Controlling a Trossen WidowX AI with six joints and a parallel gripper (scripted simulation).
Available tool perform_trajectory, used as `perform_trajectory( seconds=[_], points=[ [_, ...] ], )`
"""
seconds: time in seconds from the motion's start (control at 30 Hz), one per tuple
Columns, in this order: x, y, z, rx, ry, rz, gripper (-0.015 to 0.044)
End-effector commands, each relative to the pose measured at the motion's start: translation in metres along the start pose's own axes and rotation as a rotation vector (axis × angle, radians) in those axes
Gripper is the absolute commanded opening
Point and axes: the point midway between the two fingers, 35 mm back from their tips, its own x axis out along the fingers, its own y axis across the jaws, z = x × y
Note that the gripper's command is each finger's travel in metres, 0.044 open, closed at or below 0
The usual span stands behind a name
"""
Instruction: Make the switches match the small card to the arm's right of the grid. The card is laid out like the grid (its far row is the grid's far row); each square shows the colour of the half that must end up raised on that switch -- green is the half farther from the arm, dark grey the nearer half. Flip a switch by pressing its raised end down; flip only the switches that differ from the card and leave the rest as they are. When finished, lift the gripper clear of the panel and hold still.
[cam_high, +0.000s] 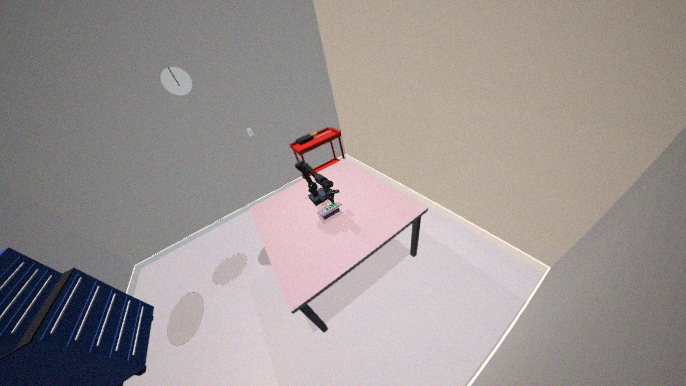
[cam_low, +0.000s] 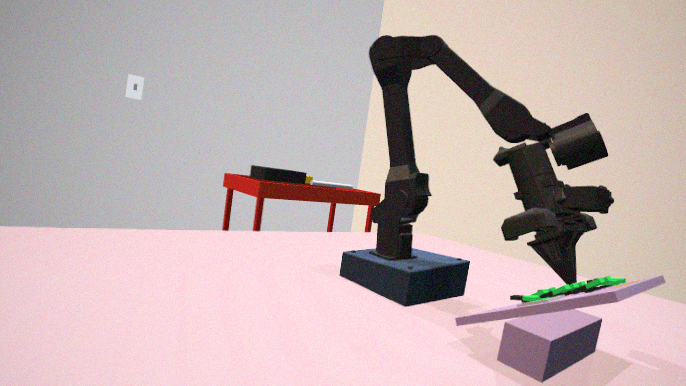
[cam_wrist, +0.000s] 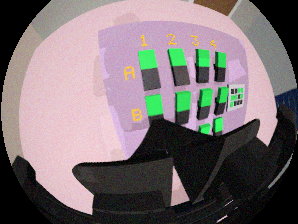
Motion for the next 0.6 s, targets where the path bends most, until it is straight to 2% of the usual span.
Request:
perform_trajectory(
  seconds=[0.0, 0.4, 0.47, 0.57],
  points=[
    [0.001, 0.000, -0.001, -0.005, 0.003, 0.003, 0.0000],
    [0.003, 0.000, -0.001, -0.005, 0.003, 0.003, 0.0000],
    [-0.008, 0.001, 0.002, 0.000, 0.004, 0.001, 0.0000],
    [-0.051, 0.001, 0.003, -0.004, 0.026, 0.003, 0.0000]
  ],
)
